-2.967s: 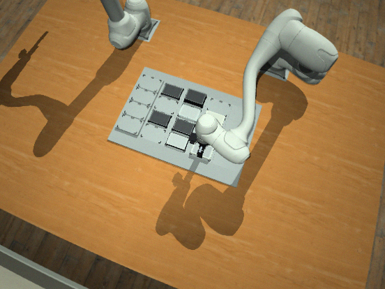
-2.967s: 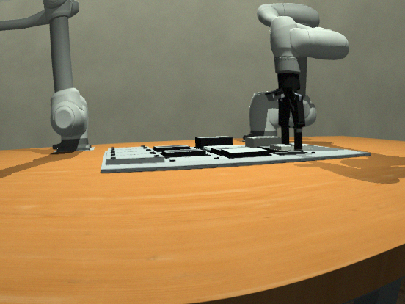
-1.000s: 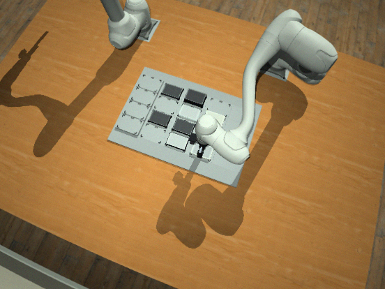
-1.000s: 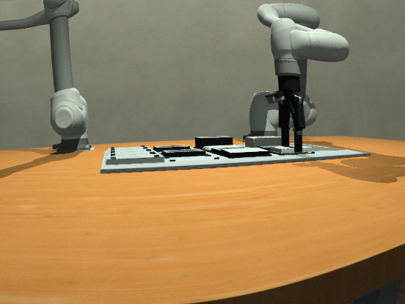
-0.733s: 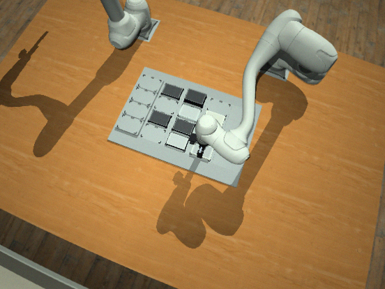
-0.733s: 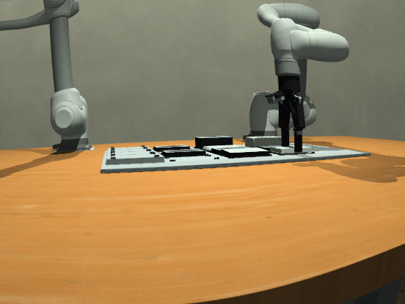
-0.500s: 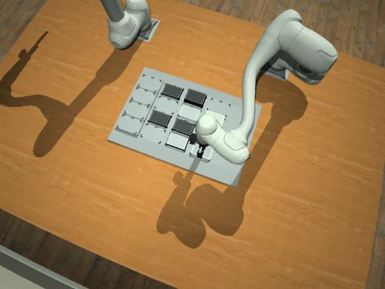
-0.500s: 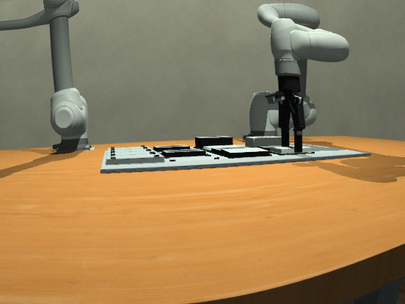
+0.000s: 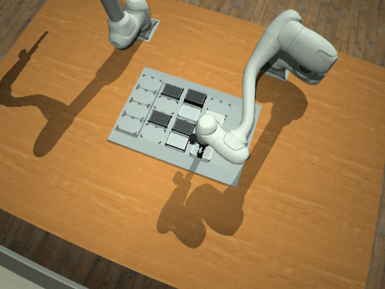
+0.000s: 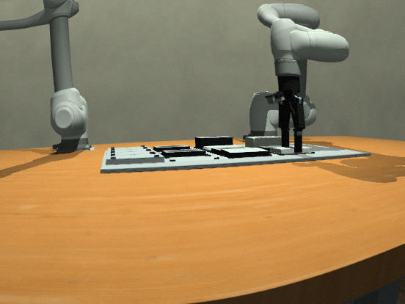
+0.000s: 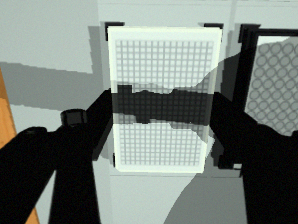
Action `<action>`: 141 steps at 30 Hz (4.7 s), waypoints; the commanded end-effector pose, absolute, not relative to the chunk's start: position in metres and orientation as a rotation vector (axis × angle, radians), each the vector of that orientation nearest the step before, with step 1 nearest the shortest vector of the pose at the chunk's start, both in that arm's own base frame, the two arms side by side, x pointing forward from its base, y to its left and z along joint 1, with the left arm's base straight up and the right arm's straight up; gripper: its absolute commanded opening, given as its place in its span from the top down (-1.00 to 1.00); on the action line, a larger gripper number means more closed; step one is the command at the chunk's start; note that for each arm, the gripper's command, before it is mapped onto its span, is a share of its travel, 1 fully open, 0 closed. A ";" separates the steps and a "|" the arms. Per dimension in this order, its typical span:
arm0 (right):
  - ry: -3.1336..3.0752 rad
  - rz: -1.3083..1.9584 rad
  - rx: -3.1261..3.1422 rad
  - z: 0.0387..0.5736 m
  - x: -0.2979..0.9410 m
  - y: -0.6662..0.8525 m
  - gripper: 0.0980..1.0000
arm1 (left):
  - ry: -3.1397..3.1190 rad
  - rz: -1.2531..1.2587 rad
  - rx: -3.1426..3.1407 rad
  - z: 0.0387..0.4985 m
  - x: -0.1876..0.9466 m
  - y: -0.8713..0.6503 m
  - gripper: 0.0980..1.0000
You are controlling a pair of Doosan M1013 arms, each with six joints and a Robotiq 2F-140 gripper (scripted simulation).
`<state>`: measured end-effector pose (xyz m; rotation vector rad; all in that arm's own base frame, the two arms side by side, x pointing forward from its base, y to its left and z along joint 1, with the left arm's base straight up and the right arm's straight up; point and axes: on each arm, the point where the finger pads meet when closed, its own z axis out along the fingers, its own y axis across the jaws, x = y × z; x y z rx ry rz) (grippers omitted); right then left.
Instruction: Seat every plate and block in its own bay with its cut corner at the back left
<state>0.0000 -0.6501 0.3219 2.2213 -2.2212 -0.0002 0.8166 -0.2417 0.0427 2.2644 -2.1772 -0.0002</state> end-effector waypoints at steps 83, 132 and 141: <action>-2.221 0.002 2.221 0.323 0.000 -0.650 -1.00 | -2.178 0.002 2.265 0.041 0.817 -0.242 -0.33; -2.221 0.002 2.221 0.323 0.000 -0.650 -1.00 | -2.178 0.002 2.265 0.081 0.817 -0.242 -0.33; -2.221 0.002 2.221 0.323 0.000 -0.650 -1.00 | -2.178 0.002 2.265 0.093 0.817 -0.242 -0.33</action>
